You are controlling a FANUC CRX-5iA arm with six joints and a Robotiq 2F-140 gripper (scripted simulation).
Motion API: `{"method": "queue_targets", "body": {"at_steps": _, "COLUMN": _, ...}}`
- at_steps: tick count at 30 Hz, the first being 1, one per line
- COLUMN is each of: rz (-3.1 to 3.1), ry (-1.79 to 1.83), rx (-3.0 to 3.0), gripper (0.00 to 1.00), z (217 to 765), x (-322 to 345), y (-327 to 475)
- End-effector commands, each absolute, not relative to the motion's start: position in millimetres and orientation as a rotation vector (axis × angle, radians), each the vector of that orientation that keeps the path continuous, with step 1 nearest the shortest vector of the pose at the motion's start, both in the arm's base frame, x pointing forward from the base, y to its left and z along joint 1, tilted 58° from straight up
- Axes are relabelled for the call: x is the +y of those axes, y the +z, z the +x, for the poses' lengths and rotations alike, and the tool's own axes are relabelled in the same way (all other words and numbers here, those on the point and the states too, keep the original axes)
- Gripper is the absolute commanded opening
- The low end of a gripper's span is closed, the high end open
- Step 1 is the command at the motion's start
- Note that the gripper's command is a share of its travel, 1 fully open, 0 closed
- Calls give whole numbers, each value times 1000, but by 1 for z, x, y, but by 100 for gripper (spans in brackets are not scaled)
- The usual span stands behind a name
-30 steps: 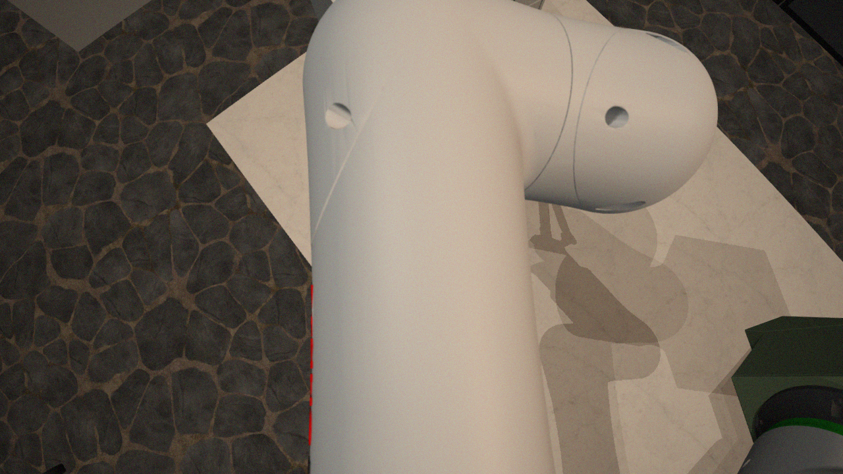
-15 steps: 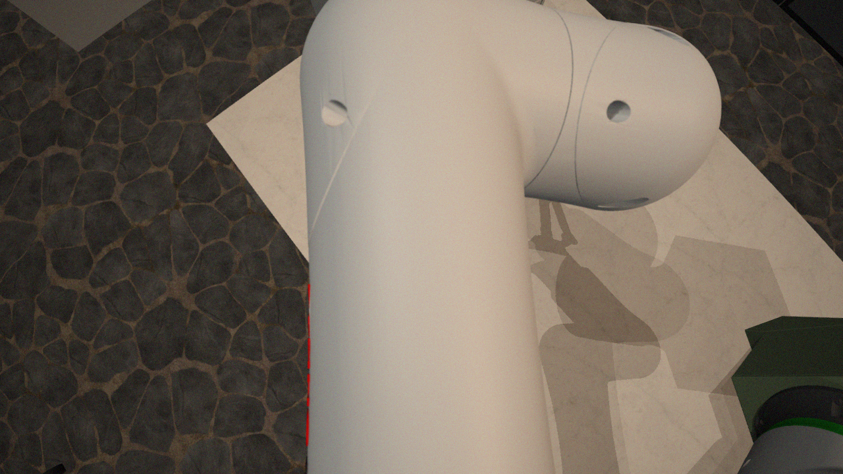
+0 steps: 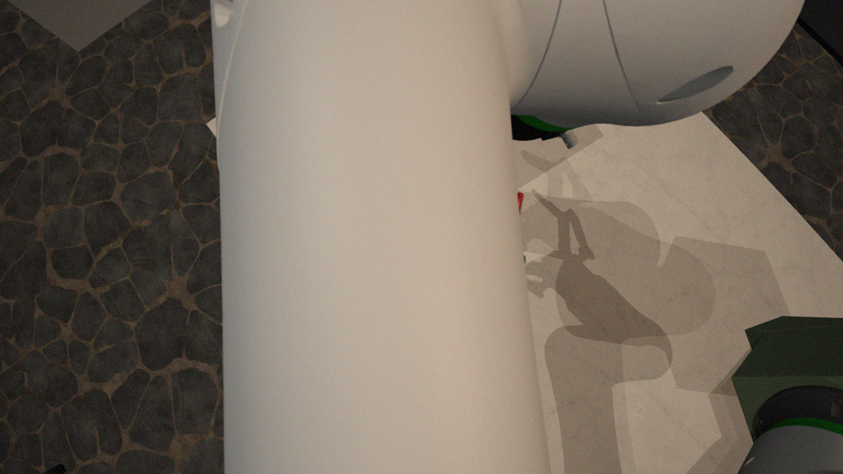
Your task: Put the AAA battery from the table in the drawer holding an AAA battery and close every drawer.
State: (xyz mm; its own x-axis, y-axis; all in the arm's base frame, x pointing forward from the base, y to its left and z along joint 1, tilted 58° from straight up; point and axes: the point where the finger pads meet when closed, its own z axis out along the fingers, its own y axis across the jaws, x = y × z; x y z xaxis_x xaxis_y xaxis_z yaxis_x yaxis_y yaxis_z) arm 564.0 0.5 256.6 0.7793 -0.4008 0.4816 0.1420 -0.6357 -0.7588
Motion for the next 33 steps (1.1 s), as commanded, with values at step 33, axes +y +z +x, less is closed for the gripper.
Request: {"method": "queue_targets", "body": {"at_steps": 33, "rz": -2152, "ry": -370, "rx": 91, "gripper": 100, "z": 485, "x": -36, "y": 273}}
